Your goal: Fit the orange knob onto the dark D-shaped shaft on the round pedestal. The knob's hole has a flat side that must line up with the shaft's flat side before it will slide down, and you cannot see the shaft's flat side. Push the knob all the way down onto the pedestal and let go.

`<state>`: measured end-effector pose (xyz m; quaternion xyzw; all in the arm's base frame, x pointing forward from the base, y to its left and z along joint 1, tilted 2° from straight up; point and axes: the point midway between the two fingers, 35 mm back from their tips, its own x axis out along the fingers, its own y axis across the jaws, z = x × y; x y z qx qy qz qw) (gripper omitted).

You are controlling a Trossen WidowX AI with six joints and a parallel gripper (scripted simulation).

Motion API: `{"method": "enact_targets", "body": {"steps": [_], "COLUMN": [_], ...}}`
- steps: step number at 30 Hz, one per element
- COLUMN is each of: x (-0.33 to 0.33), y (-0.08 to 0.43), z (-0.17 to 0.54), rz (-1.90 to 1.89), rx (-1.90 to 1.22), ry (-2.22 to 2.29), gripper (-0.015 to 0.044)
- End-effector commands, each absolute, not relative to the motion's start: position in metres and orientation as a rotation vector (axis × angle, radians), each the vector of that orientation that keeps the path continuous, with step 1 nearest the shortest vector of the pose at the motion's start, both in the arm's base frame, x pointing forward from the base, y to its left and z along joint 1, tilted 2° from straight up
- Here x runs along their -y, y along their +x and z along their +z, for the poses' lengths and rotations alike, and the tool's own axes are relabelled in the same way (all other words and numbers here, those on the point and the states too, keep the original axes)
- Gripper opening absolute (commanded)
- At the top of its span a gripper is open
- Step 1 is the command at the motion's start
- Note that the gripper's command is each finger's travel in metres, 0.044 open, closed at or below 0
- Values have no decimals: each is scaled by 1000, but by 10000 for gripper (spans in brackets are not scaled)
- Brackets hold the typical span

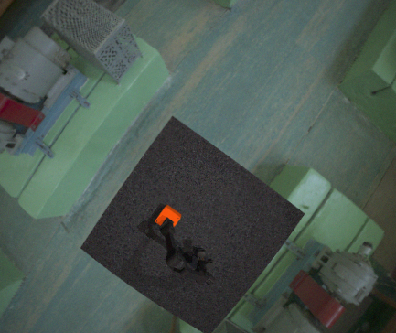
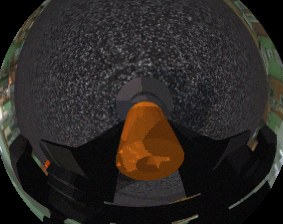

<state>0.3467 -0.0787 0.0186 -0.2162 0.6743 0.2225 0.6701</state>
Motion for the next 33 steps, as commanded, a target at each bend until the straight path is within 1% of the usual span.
{"method": "enact_targets", "body": {"steps": [1, 5, 33], "x": [79, 78, 78], "y": [347, 349, 347], "z": [23, 24, 21], "rz": [-112, -232, -232], "rx": [-1563, -1553, -1553], "ry": [113, 234, 234], "gripper": [0, 0, 0]}}
